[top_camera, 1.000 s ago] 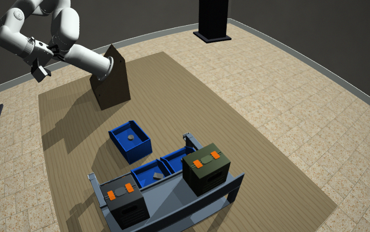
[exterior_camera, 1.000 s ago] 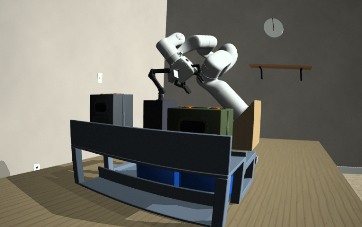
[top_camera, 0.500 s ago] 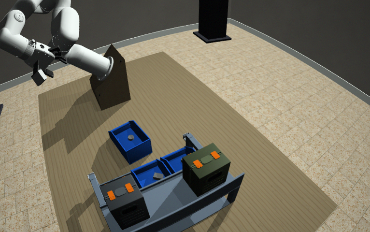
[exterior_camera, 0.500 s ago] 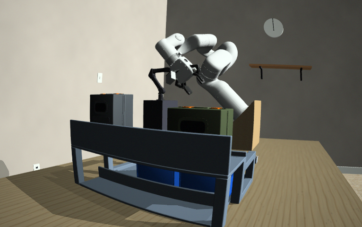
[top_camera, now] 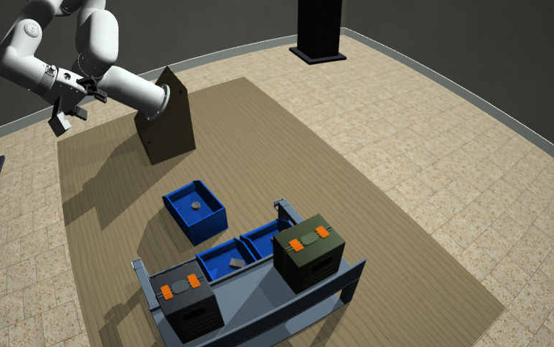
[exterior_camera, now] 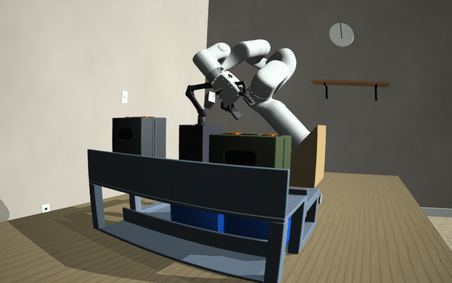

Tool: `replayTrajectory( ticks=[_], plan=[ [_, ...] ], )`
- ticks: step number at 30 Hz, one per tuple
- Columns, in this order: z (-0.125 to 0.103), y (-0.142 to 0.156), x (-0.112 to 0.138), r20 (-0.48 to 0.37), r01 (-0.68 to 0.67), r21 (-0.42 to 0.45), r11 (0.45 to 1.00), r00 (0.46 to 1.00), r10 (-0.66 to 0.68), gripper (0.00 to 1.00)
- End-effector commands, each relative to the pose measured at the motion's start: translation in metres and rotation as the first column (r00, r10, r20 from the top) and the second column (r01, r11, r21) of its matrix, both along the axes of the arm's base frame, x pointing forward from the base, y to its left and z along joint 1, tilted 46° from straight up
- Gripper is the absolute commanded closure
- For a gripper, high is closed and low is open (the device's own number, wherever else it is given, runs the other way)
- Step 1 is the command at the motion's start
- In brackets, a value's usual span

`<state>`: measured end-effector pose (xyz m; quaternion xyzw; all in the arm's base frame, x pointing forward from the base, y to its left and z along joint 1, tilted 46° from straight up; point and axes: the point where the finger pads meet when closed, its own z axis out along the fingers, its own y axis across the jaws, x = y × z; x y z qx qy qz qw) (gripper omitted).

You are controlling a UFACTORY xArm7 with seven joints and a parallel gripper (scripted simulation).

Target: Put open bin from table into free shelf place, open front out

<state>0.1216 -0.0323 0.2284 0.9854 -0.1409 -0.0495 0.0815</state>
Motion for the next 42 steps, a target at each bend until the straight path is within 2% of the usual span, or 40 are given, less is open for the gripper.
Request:
replayTrajectory(
  ticks=[1, 13, 18, 30, 35, 42],
  plan=[
    [-0.017, 0.013, 0.035, 0.099, 0.18, 0.03, 0.983, 0.978, -0.182, 0.0],
    [-0.017, 0.013, 0.035, 0.099, 0.18, 0.03, 0.983, 0.978, -0.182, 0.0],
    [-0.039, 0.028, 0.077, 0.21, 0.386, 0.094, 0.918, 0.893, -0.397, 0.0],
    [-0.039, 0.028, 0.077, 0.21, 0.386, 0.094, 0.918, 0.893, -0.397, 0.0],
    [-0.06, 0.043, 0.119, 0.3, 0.563, 0.179, 0.807, 0.75, -0.59, 0.0],
    [-0.06, 0.043, 0.119, 0.3, 0.563, 0.179, 0.807, 0.75, -0.59, 0.0]
  ],
)
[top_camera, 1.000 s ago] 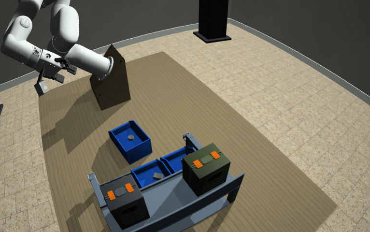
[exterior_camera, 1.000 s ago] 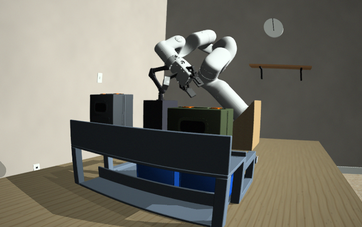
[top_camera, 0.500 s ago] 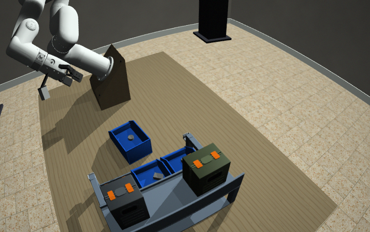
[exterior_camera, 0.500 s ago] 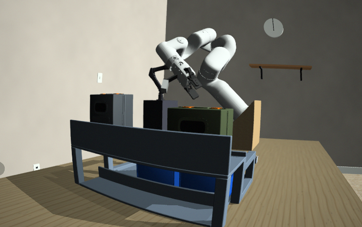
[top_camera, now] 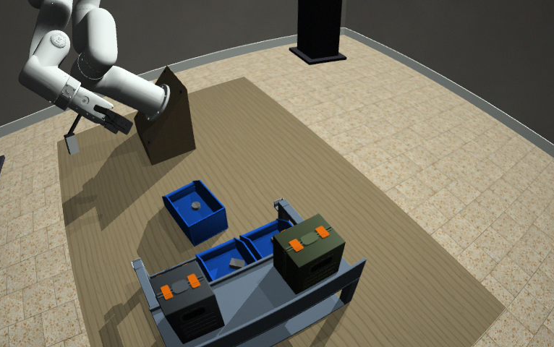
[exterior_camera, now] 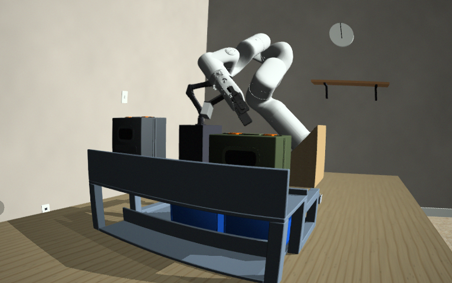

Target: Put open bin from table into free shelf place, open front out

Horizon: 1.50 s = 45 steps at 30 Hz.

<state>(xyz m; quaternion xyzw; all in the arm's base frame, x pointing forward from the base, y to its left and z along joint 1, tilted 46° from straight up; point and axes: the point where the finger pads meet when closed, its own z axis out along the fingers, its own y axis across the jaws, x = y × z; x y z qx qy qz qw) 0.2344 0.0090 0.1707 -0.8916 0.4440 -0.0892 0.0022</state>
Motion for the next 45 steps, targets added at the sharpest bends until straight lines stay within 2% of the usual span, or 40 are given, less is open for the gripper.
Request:
replayTrajectory(
  ticks=[1, 5, 10, 22, 27, 39, 44, 45],
  plan=[
    [-0.002, 0.002, 0.006, 0.008, 0.009, -0.004, 1.0, 1.0, -0.009, 0.0],
    [-0.002, 0.002, 0.006, 0.008, 0.009, -0.004, 1.0, 1.0, -0.009, 0.0],
    [-0.023, 0.017, 0.048, 0.129, 0.229, 0.04, 0.973, 0.964, -0.233, 0.0],
    [-0.023, 0.017, 0.048, 0.129, 0.229, 0.04, 0.973, 0.964, -0.233, 0.0],
    [-0.044, 0.032, 0.089, 0.234, 0.431, 0.109, 0.896, 0.865, -0.444, 0.0],
    [-0.044, 0.032, 0.089, 0.234, 0.431, 0.109, 0.896, 0.865, -0.444, 0.0],
    [-0.064, 0.047, 0.129, 0.316, 0.6, 0.199, 0.775, 0.709, -0.63, 0.0],
    [-0.064, 0.047, 0.129, 0.316, 0.6, 0.199, 0.775, 0.709, -0.63, 0.0]
  ],
)
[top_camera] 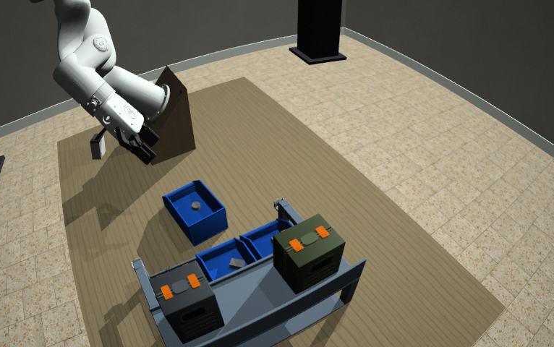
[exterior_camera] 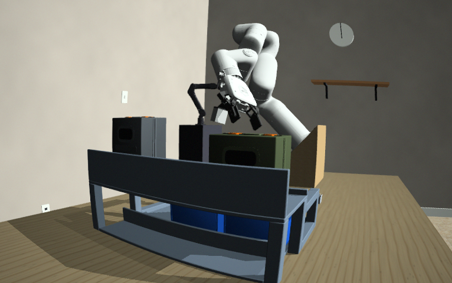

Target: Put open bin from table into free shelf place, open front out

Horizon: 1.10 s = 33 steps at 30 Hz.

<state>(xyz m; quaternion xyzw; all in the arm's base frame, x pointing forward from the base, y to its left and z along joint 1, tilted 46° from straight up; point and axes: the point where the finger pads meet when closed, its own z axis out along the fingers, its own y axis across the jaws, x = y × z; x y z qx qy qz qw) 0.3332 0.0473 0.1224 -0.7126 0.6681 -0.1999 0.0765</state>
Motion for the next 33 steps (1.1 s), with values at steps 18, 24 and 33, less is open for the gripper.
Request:
replayTrajectory(
  ticks=[18, 24, 33],
  plan=[
    [-0.036, 0.023, 0.07, 0.189, 0.342, 0.069, 0.937, 0.918, -0.348, 0.0],
    [-0.036, 0.023, 0.07, 0.189, 0.342, 0.069, 0.937, 0.918, -0.348, 0.0],
    [-0.059, 0.039, 0.115, 0.281, 0.528, 0.148, 0.836, 0.788, -0.547, 0.0]
  ],
)
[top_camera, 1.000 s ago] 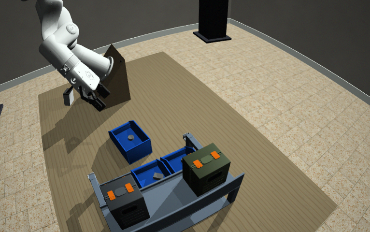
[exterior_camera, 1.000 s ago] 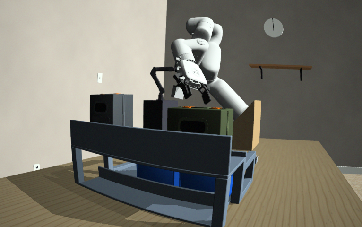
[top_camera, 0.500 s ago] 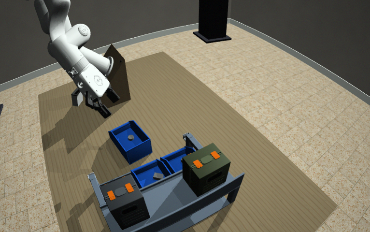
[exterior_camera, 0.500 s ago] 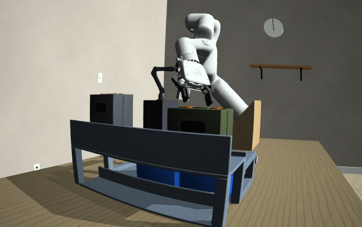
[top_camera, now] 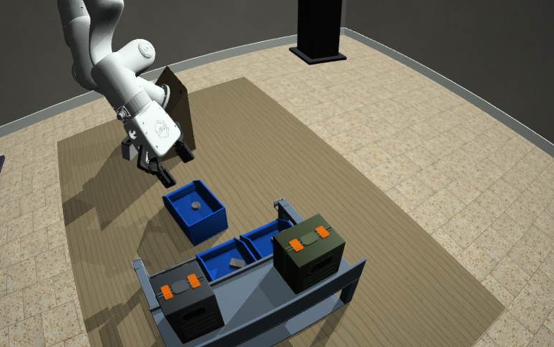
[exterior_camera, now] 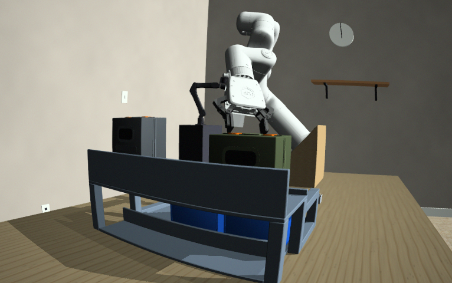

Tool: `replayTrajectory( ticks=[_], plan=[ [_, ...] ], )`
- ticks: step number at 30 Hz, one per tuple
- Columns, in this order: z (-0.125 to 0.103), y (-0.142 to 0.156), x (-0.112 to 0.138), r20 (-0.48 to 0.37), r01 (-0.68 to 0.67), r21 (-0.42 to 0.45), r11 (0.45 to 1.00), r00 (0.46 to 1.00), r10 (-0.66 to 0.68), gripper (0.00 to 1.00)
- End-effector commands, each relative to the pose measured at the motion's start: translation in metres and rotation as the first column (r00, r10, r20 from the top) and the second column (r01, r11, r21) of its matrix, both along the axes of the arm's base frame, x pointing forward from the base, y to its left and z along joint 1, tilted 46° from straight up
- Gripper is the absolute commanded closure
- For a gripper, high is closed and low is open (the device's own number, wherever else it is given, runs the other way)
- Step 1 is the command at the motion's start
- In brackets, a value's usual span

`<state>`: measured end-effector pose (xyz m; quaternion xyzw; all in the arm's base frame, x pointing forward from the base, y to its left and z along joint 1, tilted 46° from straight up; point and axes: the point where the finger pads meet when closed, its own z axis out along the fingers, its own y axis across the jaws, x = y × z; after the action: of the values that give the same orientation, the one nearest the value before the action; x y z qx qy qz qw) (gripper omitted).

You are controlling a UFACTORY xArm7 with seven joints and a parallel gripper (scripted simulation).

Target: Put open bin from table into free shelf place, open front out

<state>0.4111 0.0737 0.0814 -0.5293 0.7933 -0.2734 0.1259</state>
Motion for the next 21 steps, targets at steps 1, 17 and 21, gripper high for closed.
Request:
replayTrajectory(
  ticks=[1, 17, 21],
  plan=[
    [-0.018, 0.012, 0.037, 0.092, 0.16, 0.019, 0.987, 0.983, -0.161, 0.0],
    [-0.028, 0.018, 0.056, 0.203, 0.368, 0.078, 0.926, 0.904, -0.376, 0.0],
    [-0.028, 0.018, 0.056, 0.203, 0.368, 0.078, 0.926, 0.904, -0.376, 0.0]
  ],
)
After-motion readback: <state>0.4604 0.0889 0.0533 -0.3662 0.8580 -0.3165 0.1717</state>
